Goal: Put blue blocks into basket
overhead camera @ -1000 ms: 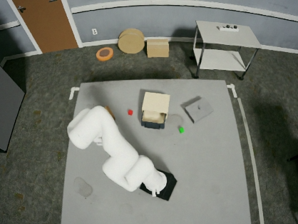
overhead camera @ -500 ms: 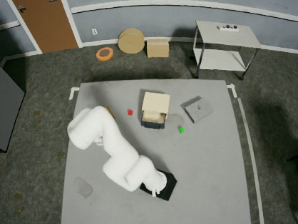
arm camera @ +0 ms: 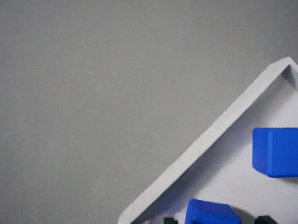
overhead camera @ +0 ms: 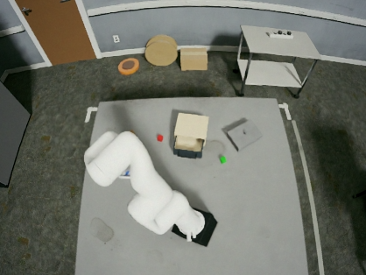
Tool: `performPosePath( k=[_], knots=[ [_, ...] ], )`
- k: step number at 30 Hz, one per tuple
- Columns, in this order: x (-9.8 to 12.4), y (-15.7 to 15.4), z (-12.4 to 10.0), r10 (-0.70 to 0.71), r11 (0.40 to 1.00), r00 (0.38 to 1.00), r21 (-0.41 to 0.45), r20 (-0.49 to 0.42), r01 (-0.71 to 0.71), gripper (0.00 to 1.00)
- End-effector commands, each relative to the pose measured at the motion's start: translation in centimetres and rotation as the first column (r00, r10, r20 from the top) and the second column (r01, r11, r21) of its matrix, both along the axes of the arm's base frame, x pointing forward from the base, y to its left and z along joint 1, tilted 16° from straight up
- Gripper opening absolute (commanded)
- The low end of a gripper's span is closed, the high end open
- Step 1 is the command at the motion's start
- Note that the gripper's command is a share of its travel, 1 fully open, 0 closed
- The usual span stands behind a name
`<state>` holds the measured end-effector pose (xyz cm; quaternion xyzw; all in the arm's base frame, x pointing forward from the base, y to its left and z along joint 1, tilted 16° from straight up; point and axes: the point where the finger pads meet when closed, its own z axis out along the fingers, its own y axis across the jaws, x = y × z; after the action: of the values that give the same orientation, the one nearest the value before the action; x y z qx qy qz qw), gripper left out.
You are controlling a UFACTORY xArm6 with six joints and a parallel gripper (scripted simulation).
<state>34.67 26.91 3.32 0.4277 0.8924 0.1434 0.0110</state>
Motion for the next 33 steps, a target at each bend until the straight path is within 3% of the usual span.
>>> performPosePath(
  k=[1,16,33],
  knots=[
    [-0.1,-0.3,1.5,-0.001,1.0,1.0,-0.005,0.001,0.001,0.46],
    [-1.2,-2.1,9.0,-0.001,1.0,1.0,-0.005,0.001,0.001,0.46],
    [-1.7,-2.8,11.7,-0.001,1.0,1.0,-0.005,0.001,0.001,0.46]
  ],
)
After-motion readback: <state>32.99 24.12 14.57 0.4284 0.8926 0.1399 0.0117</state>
